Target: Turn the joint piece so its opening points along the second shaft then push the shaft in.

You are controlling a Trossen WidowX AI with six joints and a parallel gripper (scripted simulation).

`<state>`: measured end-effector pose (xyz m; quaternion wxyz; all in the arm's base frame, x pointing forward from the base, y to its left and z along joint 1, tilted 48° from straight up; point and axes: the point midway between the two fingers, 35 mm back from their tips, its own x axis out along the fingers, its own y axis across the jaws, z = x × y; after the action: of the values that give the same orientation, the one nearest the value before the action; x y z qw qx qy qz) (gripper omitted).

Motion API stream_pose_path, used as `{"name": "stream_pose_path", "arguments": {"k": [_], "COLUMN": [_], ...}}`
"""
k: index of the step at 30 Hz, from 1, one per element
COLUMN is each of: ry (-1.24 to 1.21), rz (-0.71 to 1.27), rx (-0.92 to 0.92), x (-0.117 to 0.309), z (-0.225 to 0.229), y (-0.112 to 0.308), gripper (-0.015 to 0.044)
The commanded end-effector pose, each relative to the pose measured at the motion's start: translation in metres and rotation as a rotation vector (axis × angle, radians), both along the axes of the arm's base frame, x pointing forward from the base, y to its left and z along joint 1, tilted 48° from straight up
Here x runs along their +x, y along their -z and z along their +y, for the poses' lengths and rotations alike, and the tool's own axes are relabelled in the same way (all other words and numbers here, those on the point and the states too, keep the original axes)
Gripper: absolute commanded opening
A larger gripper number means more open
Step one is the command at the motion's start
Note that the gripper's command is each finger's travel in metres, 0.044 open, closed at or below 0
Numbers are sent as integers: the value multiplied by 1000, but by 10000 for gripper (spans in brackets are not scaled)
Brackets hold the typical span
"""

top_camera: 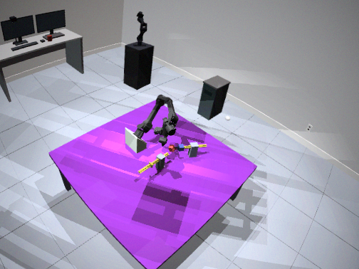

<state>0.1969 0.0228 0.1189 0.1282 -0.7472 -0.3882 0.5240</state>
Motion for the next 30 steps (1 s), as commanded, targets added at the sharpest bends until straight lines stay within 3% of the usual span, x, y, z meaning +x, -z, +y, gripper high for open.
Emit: {"name": "stream_pose_path", "arguments": {"k": [1,14,30], "ry": [5,3,3], "rz": [-3,-6,-10], "rx": [-1,13,13], "x": [2,5,58], "z": [11,43,56], "y": [10,36,11], "gripper": [440,440,440]}}
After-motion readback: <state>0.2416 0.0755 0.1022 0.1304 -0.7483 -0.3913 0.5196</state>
